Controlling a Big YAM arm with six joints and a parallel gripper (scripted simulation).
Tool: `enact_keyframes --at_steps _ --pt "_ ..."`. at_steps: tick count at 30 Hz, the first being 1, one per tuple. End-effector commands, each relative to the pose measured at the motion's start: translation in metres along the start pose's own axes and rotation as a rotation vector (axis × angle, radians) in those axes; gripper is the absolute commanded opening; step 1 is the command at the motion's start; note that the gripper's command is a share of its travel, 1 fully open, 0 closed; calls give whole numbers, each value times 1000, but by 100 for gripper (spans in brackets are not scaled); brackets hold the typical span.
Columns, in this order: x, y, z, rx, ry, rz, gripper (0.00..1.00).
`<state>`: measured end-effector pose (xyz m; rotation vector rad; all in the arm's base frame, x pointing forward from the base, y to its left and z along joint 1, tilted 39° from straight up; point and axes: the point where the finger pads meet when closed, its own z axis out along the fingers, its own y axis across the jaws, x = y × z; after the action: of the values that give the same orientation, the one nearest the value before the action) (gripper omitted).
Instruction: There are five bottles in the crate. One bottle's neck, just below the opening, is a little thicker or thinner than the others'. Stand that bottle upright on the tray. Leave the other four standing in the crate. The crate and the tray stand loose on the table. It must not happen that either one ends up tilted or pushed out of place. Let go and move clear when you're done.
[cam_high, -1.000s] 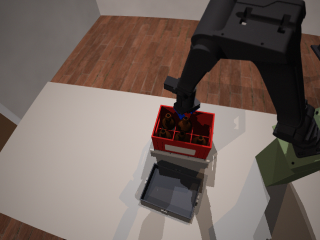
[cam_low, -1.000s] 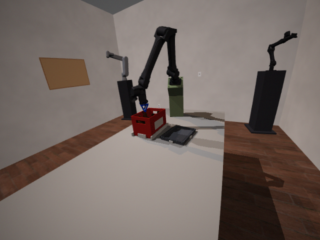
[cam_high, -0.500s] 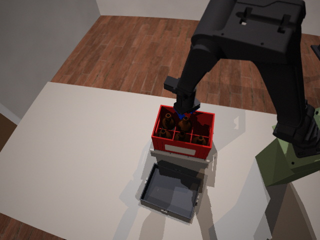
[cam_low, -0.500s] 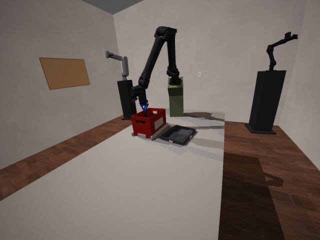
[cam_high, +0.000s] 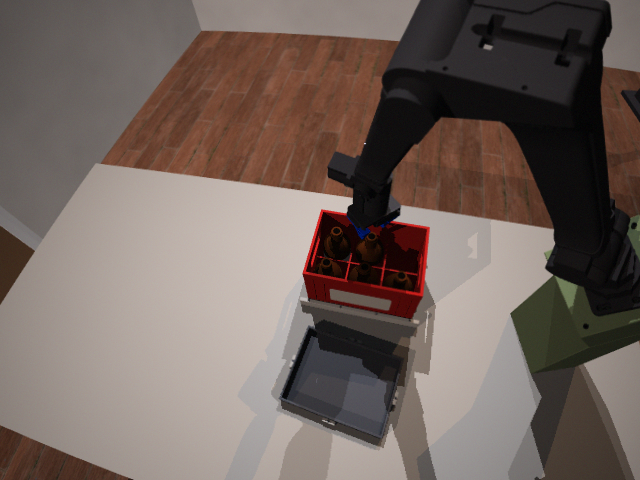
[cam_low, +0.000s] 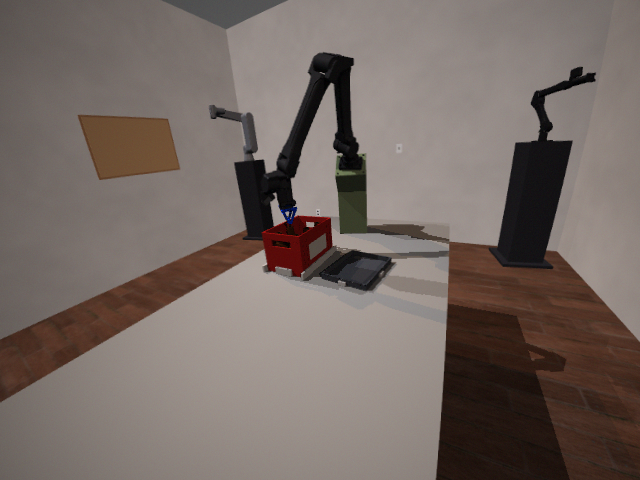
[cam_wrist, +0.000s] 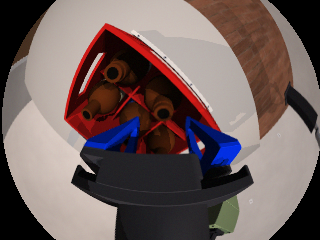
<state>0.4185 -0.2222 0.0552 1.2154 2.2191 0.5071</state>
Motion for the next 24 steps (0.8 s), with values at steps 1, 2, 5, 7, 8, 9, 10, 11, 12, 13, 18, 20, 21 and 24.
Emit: enact_keyframes --at_steps 1,2,5,7,8,9,10,11,12,13,18,20,21,24 --pt "5 2 2 -2 3 4 61" --pt "5 2 2 -2 3 4 61" --pt "5 2 2 -2 3 4 61" --pt "5 2 2 -2 3 4 61" --pt "5 2 2 -2 3 4 61" --pt "5 2 2 -2 3 4 61" --pt "5 2 3 -2 3 4 61" --pt "5 2 3 -2 4 4 61" --pt "5 2 4 -1 5 4 61" --pt "6 1 5 -1 6 4 61" --pt "7 -2 8 4 12 10 61" --pt "8 0 9 2 13 6 61" --pt "8 0 10 2 13 5 61" --pt "6 0 11 1 10 6 61"
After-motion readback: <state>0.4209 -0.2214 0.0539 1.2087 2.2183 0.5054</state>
